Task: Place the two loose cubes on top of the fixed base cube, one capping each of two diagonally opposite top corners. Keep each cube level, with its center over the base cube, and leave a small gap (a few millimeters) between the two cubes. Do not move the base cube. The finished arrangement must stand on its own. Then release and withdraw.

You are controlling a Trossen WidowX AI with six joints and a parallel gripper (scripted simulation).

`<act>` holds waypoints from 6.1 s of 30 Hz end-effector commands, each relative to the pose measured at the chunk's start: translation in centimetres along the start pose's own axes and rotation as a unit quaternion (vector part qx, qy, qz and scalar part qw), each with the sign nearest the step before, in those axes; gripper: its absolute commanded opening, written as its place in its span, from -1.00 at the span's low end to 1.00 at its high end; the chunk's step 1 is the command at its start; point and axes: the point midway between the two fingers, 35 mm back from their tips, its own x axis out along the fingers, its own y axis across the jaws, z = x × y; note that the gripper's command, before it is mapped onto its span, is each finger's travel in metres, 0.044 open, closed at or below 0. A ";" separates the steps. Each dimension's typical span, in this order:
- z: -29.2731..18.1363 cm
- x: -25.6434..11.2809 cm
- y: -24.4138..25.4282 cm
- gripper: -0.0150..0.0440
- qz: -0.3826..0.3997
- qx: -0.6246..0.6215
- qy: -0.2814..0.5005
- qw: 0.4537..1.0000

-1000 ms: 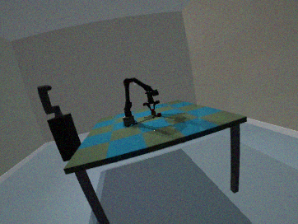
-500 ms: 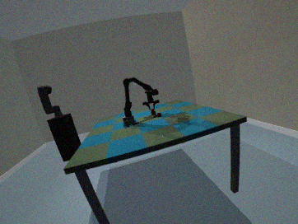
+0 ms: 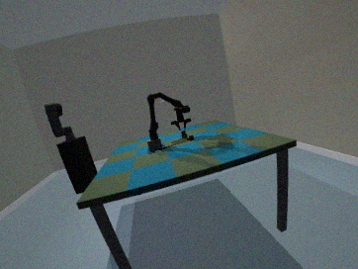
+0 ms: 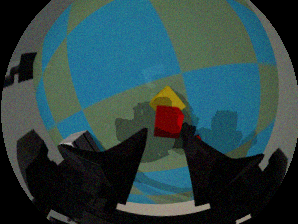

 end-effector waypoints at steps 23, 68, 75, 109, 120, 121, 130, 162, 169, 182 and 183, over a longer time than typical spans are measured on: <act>-1.9 -1.8 -3.0 0.41 -0.005 0.437 -0.004 0.899; -7.4 1.7 -8.3 0.41 -0.003 0.980 -0.011 0.197; -7.4 3.1 -8.3 0.41 -0.003 0.980 -0.011 0.197; -7.4 6.5 -8.3 -0.14 -0.003 0.980 -0.011 0.197; -7.1 4.5 -8.8 -0.14 0.001 0.977 -0.012 0.212; -7.1 4.2 -8.8 -0.14 0.001 0.977 -0.012 0.211; -7.1 1.4 -8.9 -0.14 0.000 0.978 -0.012 0.207; -5.7 -4.4 -7.4 -0.14 -0.005 0.931 -0.010 0.364; -4.4 -4.3 -6.8 -0.14 -0.006 0.869 -0.009 0.494; -2.0 -4.2 -5.4 -0.14 -0.007 0.708 -0.008 0.706; -1.8 -4.2 -5.2 -0.14 -0.007 0.694 -0.008 0.720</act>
